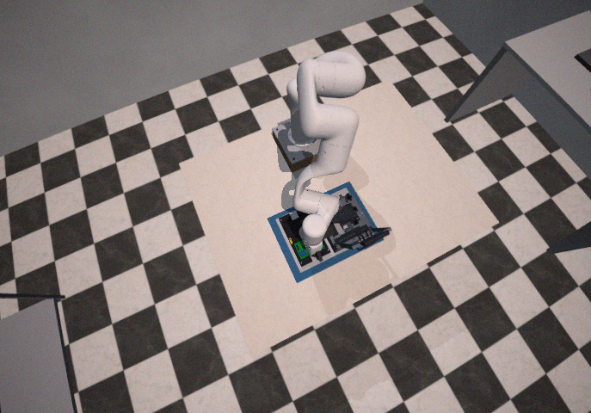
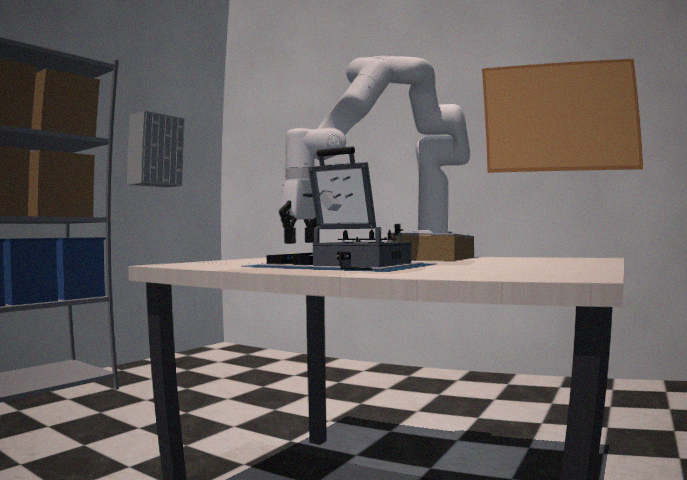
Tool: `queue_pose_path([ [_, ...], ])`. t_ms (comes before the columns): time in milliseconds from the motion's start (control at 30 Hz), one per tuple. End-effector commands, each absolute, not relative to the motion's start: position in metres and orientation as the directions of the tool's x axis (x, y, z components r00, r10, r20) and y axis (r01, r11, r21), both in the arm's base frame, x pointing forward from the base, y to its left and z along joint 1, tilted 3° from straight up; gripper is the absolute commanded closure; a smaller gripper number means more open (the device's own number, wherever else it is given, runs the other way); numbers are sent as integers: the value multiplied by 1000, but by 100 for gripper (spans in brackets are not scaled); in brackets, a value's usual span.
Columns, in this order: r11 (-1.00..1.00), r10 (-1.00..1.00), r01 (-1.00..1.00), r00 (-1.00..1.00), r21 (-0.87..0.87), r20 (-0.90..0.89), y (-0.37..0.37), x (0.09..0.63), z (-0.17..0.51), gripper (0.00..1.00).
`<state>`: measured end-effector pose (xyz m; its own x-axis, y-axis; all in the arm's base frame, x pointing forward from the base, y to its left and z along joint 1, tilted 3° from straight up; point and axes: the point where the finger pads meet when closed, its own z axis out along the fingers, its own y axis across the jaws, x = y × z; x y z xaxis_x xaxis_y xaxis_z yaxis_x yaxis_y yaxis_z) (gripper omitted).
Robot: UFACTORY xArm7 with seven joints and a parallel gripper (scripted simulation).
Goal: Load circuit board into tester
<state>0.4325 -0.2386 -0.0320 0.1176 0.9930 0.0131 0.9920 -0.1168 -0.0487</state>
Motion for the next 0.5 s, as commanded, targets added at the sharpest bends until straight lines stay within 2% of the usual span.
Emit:
queue_pose_path([
  [0, -117, 993, 992, 118, -44, 12, -240, 434, -30, 0],
  [467, -117, 993, 992, 118, -44, 12, -240, 434, -28, 0],
])
